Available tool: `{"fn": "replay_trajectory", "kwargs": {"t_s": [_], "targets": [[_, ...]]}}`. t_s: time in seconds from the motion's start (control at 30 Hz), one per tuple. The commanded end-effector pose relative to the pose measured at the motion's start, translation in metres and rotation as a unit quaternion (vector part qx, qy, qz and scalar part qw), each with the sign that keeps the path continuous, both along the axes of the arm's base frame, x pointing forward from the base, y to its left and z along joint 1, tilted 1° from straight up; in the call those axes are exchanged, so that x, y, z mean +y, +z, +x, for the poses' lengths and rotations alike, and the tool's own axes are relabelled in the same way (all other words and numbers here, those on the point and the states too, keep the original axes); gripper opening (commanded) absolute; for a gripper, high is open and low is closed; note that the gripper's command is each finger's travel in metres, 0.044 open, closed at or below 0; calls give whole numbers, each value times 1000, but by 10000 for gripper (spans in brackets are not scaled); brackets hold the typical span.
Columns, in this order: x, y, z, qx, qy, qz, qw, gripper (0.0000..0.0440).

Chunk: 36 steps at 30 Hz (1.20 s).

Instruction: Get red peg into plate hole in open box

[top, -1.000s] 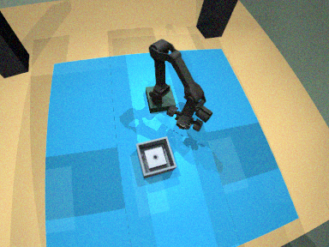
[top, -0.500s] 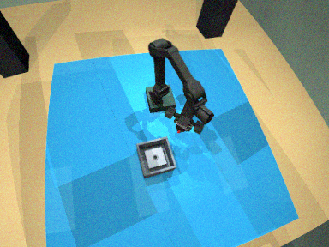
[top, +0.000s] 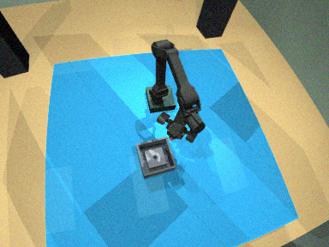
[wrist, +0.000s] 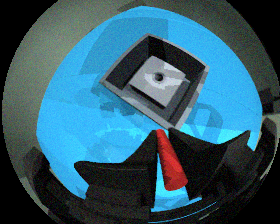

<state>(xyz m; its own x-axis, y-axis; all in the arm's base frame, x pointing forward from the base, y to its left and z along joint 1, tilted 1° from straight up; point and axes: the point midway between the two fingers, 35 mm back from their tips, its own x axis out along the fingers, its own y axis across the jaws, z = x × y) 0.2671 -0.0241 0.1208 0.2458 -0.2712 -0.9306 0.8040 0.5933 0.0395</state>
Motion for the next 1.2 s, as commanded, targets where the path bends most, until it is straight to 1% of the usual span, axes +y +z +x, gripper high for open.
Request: {"fn": "replay_trajectory", "kwargs": {"t_s": [0.0,0.7,1.1,1.17], "targets": [[-16,0,7,-3,-13,-2,1000,0],[-80,-19,38,-20,-75,9,997,4],[-95,-48,47,0,-84,28,996,2],[-96,-54,48,6,-82,29,996,16]]}}
